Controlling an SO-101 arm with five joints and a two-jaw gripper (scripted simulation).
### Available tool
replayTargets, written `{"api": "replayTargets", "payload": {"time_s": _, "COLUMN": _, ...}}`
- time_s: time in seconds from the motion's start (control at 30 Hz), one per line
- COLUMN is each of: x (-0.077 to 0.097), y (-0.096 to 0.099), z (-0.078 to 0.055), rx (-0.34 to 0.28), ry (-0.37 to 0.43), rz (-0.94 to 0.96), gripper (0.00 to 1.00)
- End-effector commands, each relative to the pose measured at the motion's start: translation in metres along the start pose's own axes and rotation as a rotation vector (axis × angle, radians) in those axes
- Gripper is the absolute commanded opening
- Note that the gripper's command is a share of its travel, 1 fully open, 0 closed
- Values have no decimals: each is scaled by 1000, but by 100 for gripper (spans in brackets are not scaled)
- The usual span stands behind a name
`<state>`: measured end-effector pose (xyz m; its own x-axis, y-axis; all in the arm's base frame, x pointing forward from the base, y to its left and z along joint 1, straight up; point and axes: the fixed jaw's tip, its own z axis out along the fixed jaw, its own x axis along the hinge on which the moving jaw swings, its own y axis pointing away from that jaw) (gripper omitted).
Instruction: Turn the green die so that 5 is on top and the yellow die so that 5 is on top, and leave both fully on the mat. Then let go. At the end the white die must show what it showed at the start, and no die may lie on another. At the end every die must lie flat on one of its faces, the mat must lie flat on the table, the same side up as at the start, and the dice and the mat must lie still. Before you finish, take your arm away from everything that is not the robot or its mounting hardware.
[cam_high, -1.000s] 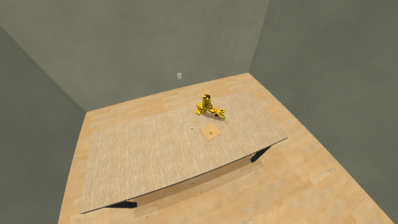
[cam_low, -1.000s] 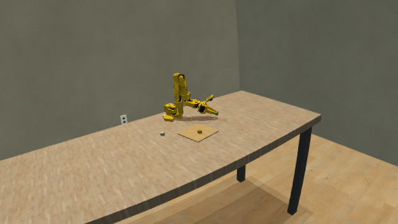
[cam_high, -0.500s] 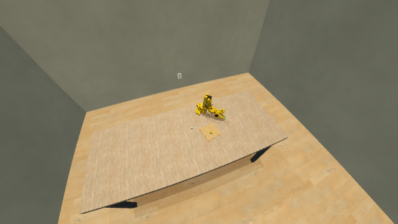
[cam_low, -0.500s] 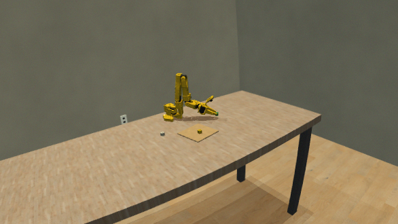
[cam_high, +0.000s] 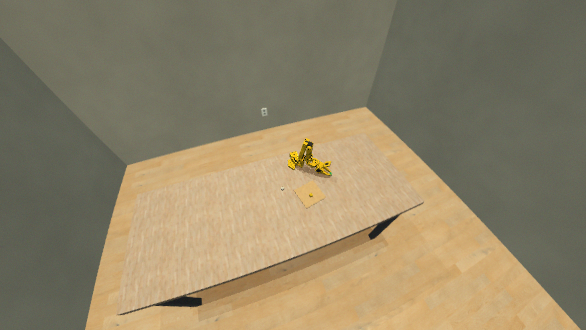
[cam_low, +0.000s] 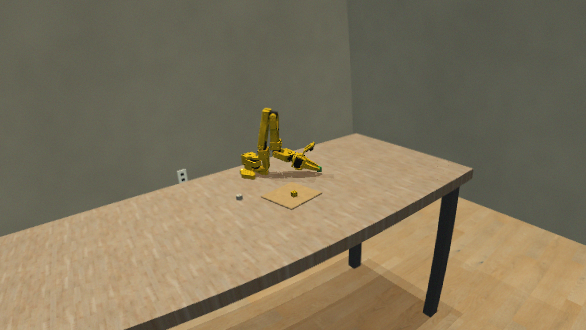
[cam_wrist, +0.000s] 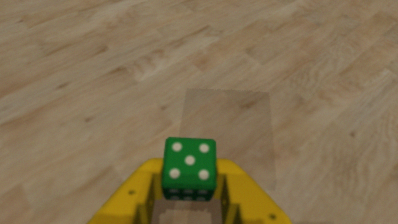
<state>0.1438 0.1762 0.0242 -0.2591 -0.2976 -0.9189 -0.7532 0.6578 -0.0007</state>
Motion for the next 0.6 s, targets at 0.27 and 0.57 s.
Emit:
{"api": "replayTargets", "payload": {"time_s": 0.27, "x": -4, "y": -2, "z": 3, "rx": 10, "ry": -40, "rz": -1, "gripper": 0}}
{"api": "replayTargets", "payload": {"time_s": 0.57, "x": 0, "y": -2, "z": 5, "rx": 10, "ry": -40, "rz": -1, "gripper": 0}}
